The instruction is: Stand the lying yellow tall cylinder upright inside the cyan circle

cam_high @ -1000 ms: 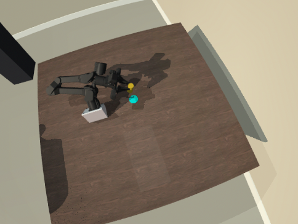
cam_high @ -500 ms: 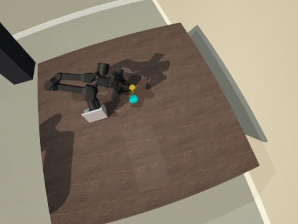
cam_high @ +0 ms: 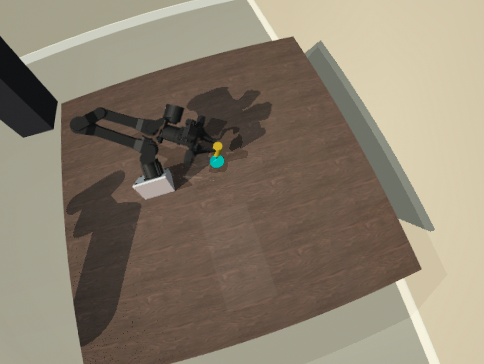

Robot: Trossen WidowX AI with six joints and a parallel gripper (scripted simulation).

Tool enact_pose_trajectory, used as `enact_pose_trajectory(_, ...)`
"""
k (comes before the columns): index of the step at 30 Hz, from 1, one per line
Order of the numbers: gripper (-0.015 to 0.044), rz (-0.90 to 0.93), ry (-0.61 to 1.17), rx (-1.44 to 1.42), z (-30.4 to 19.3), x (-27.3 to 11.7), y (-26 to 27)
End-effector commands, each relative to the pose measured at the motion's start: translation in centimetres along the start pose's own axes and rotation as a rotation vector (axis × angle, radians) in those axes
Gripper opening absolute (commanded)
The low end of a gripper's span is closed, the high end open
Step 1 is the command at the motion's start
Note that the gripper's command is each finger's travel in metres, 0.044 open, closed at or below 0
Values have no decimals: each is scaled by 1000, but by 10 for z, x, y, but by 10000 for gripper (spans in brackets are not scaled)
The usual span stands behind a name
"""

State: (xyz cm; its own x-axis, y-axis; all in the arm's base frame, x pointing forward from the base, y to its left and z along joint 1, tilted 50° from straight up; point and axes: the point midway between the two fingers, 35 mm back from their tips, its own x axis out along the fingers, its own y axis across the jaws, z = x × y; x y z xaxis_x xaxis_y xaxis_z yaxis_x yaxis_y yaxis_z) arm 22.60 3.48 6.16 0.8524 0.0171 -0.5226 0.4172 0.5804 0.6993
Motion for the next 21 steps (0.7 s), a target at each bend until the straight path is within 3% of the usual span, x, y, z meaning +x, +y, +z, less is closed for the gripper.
enact_pose_trajectory(1, 105, -17, -16, 11, -6, 3, -1)
enact_pose_trajectory(21, 105, -34, -81, 14, -37, 7, -2)
